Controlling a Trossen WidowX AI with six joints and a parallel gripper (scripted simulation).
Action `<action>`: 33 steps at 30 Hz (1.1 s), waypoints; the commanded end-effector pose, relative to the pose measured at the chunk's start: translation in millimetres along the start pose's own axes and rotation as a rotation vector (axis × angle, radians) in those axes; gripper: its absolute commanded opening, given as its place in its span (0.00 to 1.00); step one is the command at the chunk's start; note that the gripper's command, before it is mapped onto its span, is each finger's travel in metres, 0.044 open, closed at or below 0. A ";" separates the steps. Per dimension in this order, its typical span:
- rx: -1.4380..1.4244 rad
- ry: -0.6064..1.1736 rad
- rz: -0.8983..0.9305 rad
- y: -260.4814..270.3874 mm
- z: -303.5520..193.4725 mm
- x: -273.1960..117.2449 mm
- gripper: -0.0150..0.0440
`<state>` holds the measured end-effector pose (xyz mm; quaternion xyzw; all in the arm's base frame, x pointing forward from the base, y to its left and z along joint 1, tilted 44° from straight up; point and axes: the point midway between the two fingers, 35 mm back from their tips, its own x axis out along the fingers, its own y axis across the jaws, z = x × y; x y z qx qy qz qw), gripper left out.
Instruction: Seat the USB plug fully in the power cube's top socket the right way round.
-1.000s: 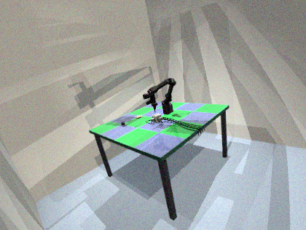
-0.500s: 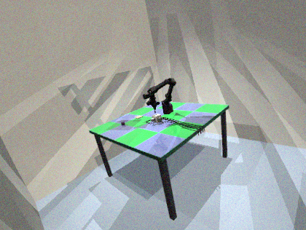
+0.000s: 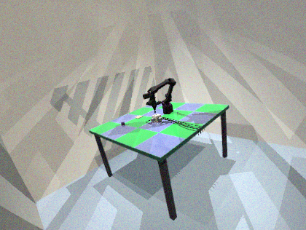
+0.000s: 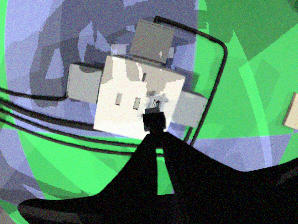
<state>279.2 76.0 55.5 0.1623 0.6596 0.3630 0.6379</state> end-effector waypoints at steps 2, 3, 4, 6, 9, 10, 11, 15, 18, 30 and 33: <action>-0.119 0.001 0.000 0.2 -0.2 0.6 0.25; -0.145 0.001 0.000 0.2 -0.2 0.6 0.25; -0.171 0.001 0.000 0.2 -0.2 0.6 0.25; -0.223 0.001 0.000 0.2 -0.2 0.6 0.25; -0.302 0.001 0.000 0.2 -0.2 0.6 0.25; -0.328 0.001 0.000 0.2 -0.2 0.6 0.25; -0.354 0.001 0.000 0.2 -0.2 0.6 0.25; -0.459 0.001 0.000 0.2 -0.2 0.6 0.25; -0.538 0.001 0.001 0.2 -0.2 0.6 0.25; -0.852 0.001 0.001 0.2 -0.2 0.6 0.25; -0.930 0.001 0.001 0.2 -0.2 0.6 0.25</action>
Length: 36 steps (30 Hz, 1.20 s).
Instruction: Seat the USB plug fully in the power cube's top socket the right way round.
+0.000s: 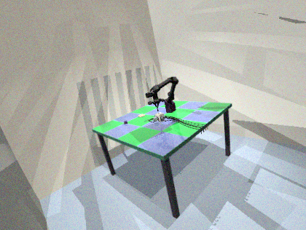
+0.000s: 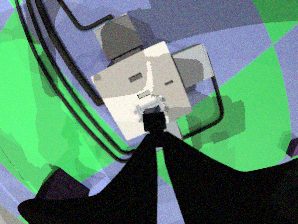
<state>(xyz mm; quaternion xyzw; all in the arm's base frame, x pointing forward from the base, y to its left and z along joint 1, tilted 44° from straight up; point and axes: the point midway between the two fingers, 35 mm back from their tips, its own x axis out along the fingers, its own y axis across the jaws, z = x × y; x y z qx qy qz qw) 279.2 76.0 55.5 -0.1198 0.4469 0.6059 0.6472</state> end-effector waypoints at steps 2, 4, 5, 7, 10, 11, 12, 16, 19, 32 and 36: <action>-0.118 0.001 0.001 0.2 0.0 0.6 0.25; -0.171 0.001 0.001 0.2 0.0 0.6 0.25; -0.197 0.001 0.001 0.2 0.0 0.6 0.25; -0.249 0.001 0.001 0.2 0.0 0.6 0.25; -0.288 0.001 0.001 0.2 0.0 0.6 0.25; -0.288 0.001 0.001 0.2 0.0 0.6 0.25; -0.288 0.001 0.001 0.2 0.0 0.6 0.25; -0.288 0.001 0.001 0.2 0.0 0.6 0.25; -0.288 0.001 0.001 0.2 0.0 0.6 0.25; -0.286 0.004 0.000 0.0 -0.5 1.2 0.25; -0.287 0.005 0.000 -0.1 -0.7 1.7 0.25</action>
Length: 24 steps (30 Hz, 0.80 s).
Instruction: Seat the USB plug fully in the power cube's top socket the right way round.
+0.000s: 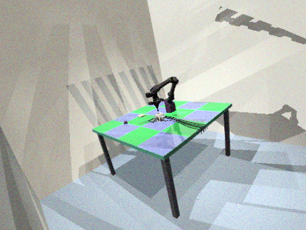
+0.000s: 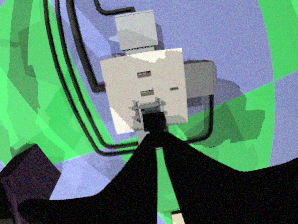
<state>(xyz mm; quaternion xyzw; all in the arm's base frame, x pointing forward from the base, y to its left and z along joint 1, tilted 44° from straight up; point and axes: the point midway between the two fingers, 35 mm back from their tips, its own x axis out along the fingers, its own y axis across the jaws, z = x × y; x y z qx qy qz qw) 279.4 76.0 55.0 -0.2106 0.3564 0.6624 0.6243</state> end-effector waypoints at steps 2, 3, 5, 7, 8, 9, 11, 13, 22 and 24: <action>-0.004 0.006 0.003 0.4 -0.5 1.6 0.25; -0.005 0.007 0.003 0.4 -0.6 1.7 0.25; -0.005 0.007 0.003 0.4 -0.7 1.9 0.25; -0.006 0.008 0.003 0.5 -0.8 2.1 0.25; -0.007 0.009 0.003 0.5 -0.8 2.3 0.25; -0.007 0.009 0.003 0.5 -0.8 2.4 0.25; -0.008 0.010 0.003 0.5 -0.9 2.6 0.25; -0.009 0.010 0.003 0.5 -1.0 2.9 0.25; -0.013 0.014 0.003 0.5 -1.5 3.9 0.25; -0.013 0.015 0.003 0.5 -1.6 4.2 0.25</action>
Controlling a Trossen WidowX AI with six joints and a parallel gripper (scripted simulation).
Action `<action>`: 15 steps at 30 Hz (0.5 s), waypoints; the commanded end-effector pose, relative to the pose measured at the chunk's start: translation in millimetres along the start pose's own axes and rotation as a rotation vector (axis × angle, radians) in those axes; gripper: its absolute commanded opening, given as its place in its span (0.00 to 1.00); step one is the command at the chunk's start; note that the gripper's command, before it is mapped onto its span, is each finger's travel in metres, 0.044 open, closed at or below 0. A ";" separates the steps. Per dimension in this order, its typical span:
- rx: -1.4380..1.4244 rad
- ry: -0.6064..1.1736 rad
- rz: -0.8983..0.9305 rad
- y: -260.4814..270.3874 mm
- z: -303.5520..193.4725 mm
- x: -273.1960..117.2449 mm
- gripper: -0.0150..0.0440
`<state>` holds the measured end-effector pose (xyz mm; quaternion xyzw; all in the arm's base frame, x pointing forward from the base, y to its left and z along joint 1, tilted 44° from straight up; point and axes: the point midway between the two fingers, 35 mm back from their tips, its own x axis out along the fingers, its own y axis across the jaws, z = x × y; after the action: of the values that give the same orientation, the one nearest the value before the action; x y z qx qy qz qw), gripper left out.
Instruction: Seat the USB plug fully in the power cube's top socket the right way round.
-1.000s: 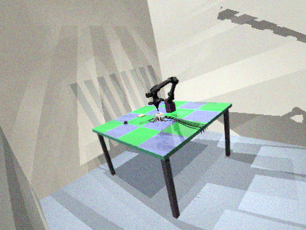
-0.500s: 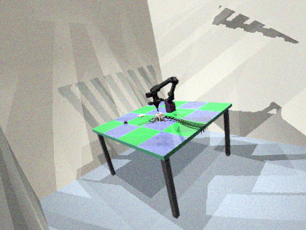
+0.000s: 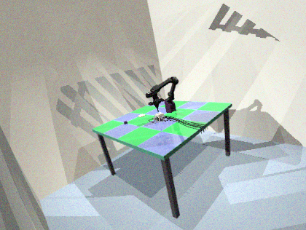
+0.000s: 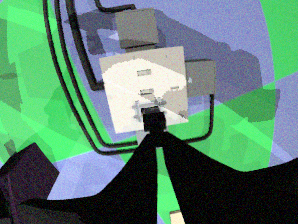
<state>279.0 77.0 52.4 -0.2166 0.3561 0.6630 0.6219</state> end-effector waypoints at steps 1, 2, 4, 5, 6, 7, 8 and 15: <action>-0.004 0.006 0.003 0.6 -0.5 1.6 0.25; -0.005 0.007 0.003 0.6 -0.6 1.8 0.25; -0.006 0.007 0.003 0.6 -0.7 2.0 0.25; -0.006 0.008 0.003 0.6 -0.7 2.1 0.25; -0.006 0.008 0.003 0.6 -0.8 2.2 0.25; -0.007 0.009 0.003 0.6 -0.8 2.4 0.25; -0.007 0.009 0.003 0.6 -0.9 2.5 0.25; -0.010 0.012 0.003 0.6 -1.2 3.3 0.25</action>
<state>278.6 77.7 50.7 -0.2205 0.3559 0.6634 0.6201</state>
